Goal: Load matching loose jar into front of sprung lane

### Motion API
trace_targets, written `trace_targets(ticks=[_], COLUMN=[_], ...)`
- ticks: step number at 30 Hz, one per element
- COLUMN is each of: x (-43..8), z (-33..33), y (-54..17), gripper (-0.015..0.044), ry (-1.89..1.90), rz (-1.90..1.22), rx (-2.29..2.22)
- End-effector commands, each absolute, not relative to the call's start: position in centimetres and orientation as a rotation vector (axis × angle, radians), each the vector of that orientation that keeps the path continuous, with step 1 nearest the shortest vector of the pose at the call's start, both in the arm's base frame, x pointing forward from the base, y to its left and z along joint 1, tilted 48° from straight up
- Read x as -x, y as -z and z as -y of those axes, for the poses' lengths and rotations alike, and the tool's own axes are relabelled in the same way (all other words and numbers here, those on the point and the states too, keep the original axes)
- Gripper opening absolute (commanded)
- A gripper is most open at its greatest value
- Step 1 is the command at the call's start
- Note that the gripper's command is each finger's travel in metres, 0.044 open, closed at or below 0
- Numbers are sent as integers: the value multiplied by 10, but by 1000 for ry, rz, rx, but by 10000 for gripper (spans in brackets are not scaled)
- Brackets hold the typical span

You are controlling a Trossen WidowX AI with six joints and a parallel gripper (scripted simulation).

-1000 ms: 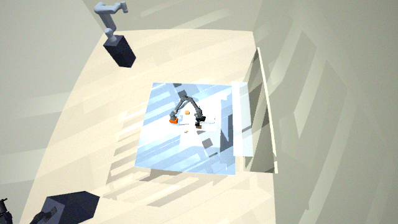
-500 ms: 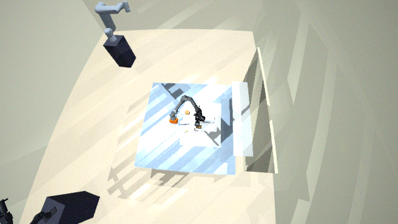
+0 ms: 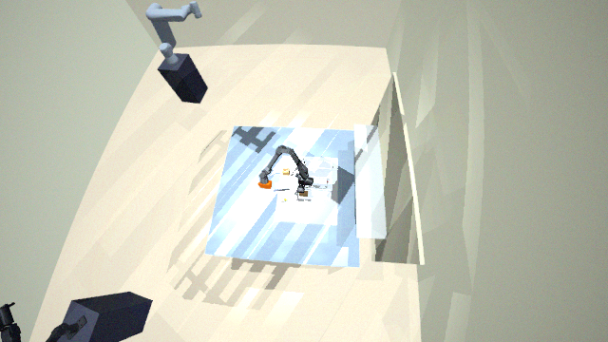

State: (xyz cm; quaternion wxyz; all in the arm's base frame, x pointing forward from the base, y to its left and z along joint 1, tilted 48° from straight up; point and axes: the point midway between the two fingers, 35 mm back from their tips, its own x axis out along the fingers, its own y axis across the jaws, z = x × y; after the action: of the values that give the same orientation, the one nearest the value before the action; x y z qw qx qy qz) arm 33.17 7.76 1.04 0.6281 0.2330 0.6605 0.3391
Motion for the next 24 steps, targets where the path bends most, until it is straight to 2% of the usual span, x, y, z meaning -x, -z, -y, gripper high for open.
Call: trace_targets(ticks=[1, 7, 18, 24], x=[-331, -331, -331, -332], z=[-77, -77, -78, -72], y=[-11, -11, -10, -15], gripper=[0, 0, 286, 286], ry=[-783, -783, -783, -782], rz=[-1509, -1509, -1509, -1509], rx=[-530, -530, -530, -530])
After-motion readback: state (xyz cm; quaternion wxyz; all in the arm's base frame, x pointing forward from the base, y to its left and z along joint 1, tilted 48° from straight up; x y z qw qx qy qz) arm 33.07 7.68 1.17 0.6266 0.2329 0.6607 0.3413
